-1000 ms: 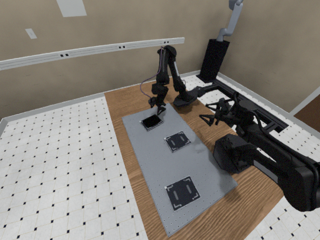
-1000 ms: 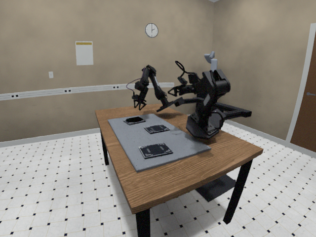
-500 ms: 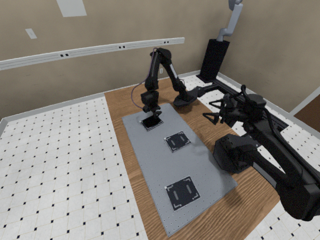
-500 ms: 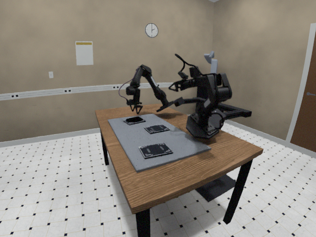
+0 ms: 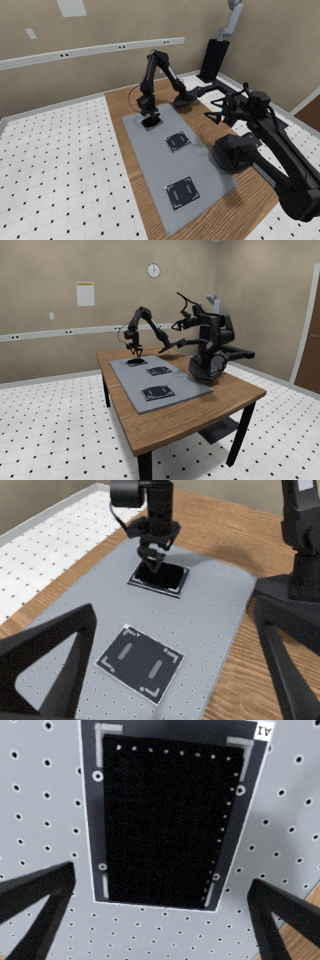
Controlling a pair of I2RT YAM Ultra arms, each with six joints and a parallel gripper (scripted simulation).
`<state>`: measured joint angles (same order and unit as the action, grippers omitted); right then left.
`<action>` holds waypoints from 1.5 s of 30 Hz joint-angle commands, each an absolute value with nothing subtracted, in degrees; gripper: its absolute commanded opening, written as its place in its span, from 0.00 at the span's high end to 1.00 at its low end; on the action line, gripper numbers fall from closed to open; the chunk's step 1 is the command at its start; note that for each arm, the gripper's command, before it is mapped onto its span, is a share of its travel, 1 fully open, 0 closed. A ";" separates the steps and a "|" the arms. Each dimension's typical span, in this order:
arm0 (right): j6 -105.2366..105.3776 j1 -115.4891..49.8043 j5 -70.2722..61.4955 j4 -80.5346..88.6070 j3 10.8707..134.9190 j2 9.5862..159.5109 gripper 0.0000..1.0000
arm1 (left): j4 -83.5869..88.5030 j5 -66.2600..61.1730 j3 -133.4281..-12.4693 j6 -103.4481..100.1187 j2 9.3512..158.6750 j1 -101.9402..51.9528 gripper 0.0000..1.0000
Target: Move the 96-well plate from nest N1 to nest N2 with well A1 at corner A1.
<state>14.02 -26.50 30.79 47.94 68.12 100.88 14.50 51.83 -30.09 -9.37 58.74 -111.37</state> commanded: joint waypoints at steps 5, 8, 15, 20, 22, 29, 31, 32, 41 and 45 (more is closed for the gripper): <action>12.61 -25.94 29.83 45.67 67.52 101.73 0.00 | 16.32 52.13 -31.84 -10.11 58.48 -111.87 0.00; 12.17 -25.24 29.77 44.62 67.08 101.96 0.00 | 16.34 52.13 -31.85 -10.13 58.48 -111.87 0.00; 11.40 -24.88 29.65 42.80 66.32 102.48 0.00 | 16.35 52.13 -31.85 -10.14 58.48 -111.87 0.00; 10.66 -23.99 29.52 41.05 65.59 103.45 0.00 | 16.35 52.13 -31.85 -10.14 58.48 -111.88 0.00; 10.36 -23.94 29.47 40.34 65.32 103.74 0.00 | 16.35 52.13 -31.85 -10.14 58.48 -111.88 0.00; 9.48 -22.99 29.32 38.23 64.57 104.66 0.00 | 16.36 52.13 -31.85 -10.14 58.48 -111.88 0.00; 9.32 -23.04 29.30 37.84 64.47 104.33 0.00 | 16.36 52.13 -31.85 -10.14 58.48 -111.88 0.00; 9.17 -22.91 29.27 37.50 64.34 104.68 0.00 | 16.36 52.13 -31.85 -10.14 58.48 -111.88 0.00; 8.57 -22.39 29.26 36.04 64.03 105.14 0.06 | 16.36 52.13 -31.85 -10.14 58.48 -111.88 0.00; 8.81 -22.38 29.64 36.03 64.02 105.14 0.11 | 16.36 52.13 -31.85 -10.14 58.48 -111.88 0.00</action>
